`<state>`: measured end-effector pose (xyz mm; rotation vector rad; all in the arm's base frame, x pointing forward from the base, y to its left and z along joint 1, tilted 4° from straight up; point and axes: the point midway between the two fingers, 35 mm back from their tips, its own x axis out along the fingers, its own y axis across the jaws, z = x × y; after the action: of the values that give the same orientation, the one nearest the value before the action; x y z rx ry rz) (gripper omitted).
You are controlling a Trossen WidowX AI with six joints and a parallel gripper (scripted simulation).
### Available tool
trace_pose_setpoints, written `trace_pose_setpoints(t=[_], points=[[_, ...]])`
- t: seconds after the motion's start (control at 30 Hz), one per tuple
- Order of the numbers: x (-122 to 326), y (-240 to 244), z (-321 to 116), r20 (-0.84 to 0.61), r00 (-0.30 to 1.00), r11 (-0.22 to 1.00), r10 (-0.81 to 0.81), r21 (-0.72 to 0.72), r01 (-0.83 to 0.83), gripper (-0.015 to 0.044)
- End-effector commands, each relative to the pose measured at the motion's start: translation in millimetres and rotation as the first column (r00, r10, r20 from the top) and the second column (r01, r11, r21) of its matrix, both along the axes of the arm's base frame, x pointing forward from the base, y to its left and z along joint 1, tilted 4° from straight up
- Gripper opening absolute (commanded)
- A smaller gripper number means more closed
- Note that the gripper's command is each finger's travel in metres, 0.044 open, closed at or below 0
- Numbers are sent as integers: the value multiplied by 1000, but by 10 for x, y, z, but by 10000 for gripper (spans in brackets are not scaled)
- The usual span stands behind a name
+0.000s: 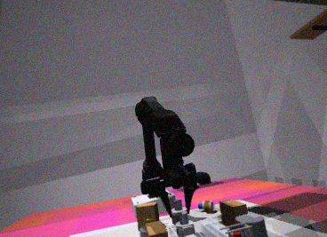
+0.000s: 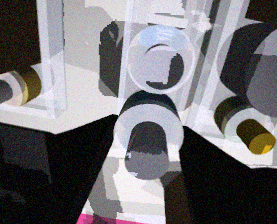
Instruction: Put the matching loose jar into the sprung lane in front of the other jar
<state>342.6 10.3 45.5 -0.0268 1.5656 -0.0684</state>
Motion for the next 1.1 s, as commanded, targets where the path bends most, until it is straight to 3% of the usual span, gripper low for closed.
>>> trace_pose_setpoints(t=[0.0,1.07], points=[[99,-3,39,35,999,1000,7,-1,-6,0],[142,-4,41,36,999,1000,7,-1,-6,0]])
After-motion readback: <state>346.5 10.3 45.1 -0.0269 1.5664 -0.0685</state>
